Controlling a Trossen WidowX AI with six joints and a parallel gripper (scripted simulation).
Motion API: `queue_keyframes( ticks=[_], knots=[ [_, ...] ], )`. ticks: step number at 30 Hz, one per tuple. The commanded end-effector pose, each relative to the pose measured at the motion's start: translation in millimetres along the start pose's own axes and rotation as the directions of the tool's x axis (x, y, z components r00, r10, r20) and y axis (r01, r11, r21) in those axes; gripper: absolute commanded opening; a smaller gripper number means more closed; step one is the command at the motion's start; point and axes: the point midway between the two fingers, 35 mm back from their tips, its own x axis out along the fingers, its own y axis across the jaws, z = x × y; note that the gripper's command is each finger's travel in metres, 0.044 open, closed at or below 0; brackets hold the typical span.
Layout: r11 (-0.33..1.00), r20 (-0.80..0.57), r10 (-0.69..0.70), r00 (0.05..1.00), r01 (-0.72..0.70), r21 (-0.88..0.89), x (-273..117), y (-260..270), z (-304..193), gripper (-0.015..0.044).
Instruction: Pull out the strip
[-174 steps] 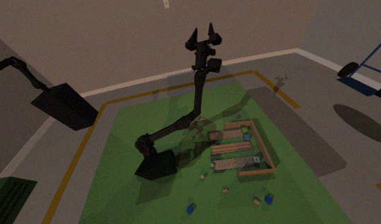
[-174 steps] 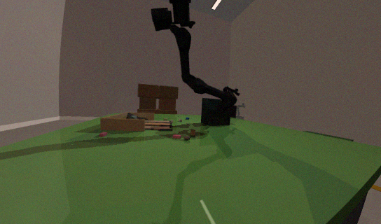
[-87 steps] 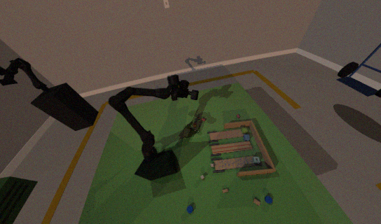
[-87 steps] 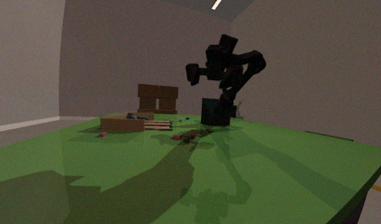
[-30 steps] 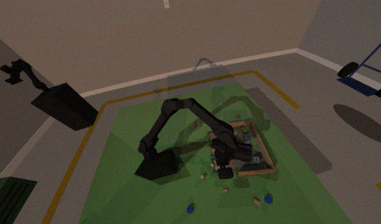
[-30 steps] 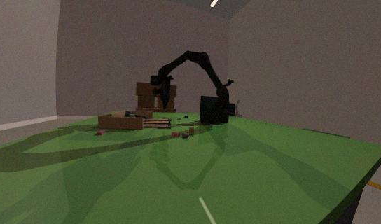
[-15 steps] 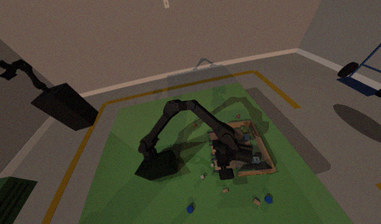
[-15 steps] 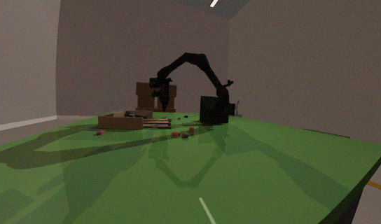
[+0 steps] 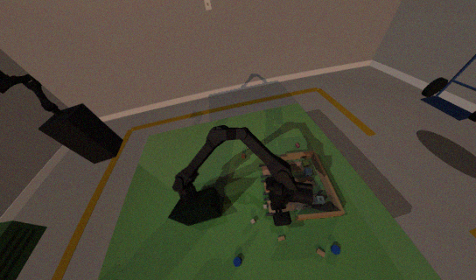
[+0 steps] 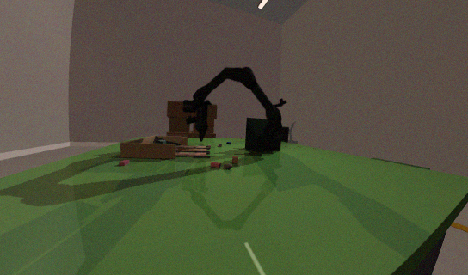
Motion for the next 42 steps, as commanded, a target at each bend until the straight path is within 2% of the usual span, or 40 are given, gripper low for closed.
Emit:
queue_keyframes(
  ticks=[1, 16, 42],
  knots=[
    [1.000, -0.002, 0.005, 1.000, -0.005, 0.005, 6, 1, -1, 0.0000],
    [1.000, -0.002, 0.008, 1.000, -0.008, 0.005, 29, 3, -4, 0.0000],
    [1.000, -0.002, 0.008, 1.000, -0.008, 0.005, 31, 3, -4, 0.0000]
  ],
)
